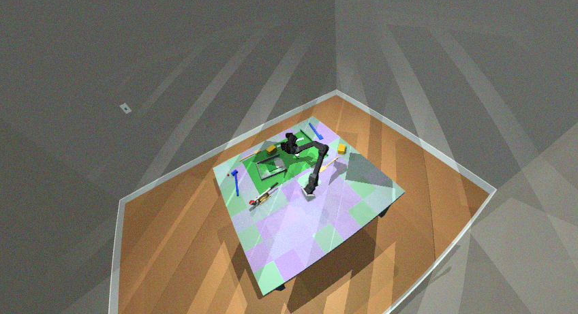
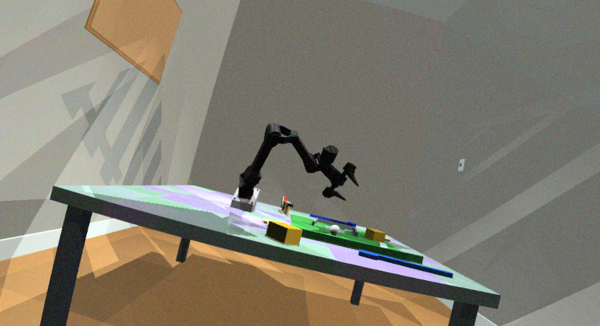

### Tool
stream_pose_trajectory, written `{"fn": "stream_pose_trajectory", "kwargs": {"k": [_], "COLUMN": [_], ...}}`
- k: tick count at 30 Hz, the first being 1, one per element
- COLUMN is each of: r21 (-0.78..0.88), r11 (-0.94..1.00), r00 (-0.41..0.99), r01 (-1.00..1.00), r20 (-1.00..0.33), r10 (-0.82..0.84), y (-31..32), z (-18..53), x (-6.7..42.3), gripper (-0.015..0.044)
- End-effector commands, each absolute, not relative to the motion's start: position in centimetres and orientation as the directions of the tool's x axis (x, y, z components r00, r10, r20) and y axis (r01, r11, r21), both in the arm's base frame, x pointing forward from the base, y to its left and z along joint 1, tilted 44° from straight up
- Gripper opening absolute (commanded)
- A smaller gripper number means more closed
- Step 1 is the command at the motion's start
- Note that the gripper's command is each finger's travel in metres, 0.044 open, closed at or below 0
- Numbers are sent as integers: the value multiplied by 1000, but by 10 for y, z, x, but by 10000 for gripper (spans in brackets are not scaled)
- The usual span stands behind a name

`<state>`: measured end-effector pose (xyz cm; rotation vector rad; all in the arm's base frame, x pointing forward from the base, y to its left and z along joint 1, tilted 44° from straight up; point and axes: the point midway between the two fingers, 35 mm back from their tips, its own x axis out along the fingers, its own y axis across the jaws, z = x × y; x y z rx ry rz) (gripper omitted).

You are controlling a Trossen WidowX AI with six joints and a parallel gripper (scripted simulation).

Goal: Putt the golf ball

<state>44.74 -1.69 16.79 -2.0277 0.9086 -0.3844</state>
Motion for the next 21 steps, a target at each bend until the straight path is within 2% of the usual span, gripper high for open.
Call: {"fn": "stream_pose_trajectory", "kwargs": {"k": [1, 6, 10, 15, 21], "r21": [-807, -761, -698, -599, -433], "r11": [-368, -382, -376, -358, -323], "r00": [693, 778, 776, 698, 528], "r01": [-461, -524, -609, -716, -842], "r20": [-68, -246, -428, -611, -785], "r10": [-718, -578, -462, -373, -323], "y": [-15, 37, 80, 117, 148], "z": [166, 109, 56, 5, -46], "x": [448, 461, 454, 430, 384], "gripper": [426, 440, 440, 440, 440]}}
